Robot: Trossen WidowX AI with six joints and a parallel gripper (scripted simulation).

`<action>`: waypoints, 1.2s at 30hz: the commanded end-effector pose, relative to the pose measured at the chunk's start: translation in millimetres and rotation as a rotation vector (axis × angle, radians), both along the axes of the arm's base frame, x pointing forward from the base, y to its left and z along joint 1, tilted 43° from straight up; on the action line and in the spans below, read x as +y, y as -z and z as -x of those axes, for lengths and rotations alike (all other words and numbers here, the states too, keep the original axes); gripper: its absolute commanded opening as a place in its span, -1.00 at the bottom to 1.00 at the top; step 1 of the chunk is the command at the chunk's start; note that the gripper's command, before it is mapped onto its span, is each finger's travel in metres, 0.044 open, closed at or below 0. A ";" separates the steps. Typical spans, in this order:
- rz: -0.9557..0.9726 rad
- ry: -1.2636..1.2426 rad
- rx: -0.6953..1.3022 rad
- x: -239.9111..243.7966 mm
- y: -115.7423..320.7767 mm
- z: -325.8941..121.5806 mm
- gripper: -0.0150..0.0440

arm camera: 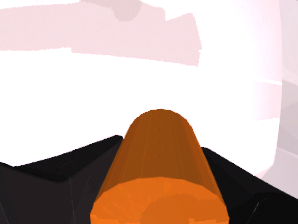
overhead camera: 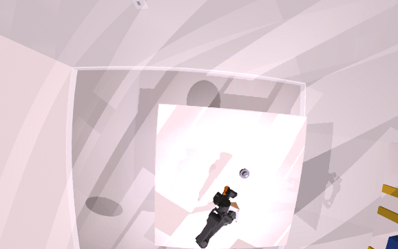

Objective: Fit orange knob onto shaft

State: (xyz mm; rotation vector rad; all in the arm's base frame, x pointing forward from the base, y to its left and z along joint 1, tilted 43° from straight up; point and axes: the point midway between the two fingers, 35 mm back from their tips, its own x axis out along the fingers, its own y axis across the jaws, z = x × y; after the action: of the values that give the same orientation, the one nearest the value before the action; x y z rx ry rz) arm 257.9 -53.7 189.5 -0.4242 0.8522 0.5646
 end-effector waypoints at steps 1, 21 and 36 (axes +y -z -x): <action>0.050 0.055 -0.041 -4.5 -4.9 6.0 -0.49; 0.225 0.250 -0.222 -18.6 -29.5 25.3 -0.49; 0.278 0.299 -0.274 -14.6 -28.6 25.7 -0.49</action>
State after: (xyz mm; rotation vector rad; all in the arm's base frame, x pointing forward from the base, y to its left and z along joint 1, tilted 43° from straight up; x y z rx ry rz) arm 231.9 -68.0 217.8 -0.6002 0.7129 0.1023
